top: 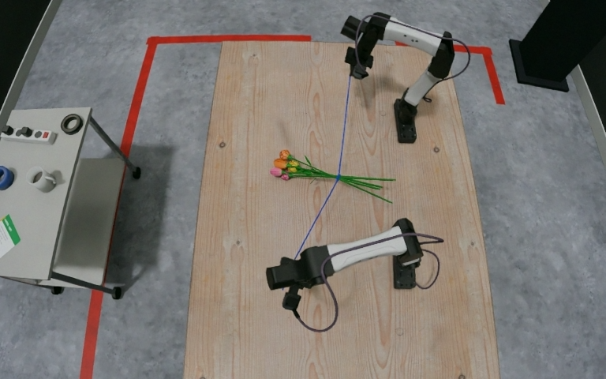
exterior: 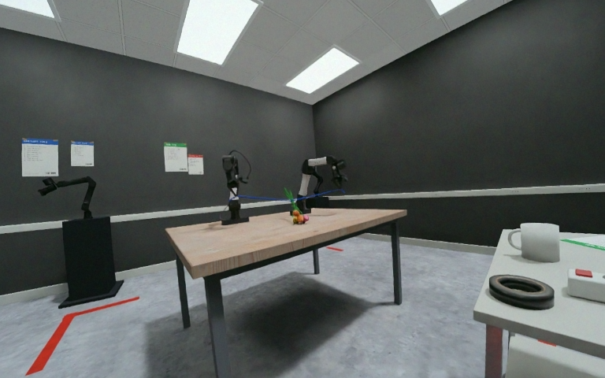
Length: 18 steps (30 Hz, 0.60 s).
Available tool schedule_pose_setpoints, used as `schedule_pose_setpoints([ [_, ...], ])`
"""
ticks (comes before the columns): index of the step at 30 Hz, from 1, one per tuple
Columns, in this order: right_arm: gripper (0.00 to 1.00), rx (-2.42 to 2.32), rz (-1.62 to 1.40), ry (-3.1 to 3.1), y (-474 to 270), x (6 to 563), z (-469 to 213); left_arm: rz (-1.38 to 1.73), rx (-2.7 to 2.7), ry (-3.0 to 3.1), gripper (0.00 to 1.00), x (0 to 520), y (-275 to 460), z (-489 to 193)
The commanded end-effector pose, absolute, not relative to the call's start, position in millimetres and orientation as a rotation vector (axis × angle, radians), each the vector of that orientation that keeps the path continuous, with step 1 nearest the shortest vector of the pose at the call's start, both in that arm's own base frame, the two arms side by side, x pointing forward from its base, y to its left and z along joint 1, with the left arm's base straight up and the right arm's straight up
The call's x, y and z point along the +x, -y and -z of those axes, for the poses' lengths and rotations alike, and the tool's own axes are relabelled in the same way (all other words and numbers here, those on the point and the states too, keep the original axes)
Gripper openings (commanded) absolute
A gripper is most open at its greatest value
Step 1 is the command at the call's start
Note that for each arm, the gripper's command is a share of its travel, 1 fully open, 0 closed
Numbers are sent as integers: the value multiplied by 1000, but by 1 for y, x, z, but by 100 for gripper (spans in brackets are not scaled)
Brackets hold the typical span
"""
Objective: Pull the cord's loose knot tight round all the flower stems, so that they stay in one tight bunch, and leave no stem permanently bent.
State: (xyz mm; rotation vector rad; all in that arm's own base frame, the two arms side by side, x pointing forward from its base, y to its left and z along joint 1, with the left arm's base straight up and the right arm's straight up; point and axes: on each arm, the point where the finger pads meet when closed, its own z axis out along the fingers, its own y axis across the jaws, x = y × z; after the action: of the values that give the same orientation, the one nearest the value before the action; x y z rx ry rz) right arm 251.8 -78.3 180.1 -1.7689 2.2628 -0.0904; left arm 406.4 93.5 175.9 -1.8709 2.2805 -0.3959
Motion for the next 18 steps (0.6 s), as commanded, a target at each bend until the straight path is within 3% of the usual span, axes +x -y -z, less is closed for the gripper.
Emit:
schedule_pose_setpoints([
  [1, 0, -1742, 260, -2218, 90, 268, -168, 422, -1782, -2166, 0, 423, -110, -168],
  [18, 0, -1744, 219, -2233, 90, 268, -37, 411, -1809, -2195, 0, 421, -110, -29],
])
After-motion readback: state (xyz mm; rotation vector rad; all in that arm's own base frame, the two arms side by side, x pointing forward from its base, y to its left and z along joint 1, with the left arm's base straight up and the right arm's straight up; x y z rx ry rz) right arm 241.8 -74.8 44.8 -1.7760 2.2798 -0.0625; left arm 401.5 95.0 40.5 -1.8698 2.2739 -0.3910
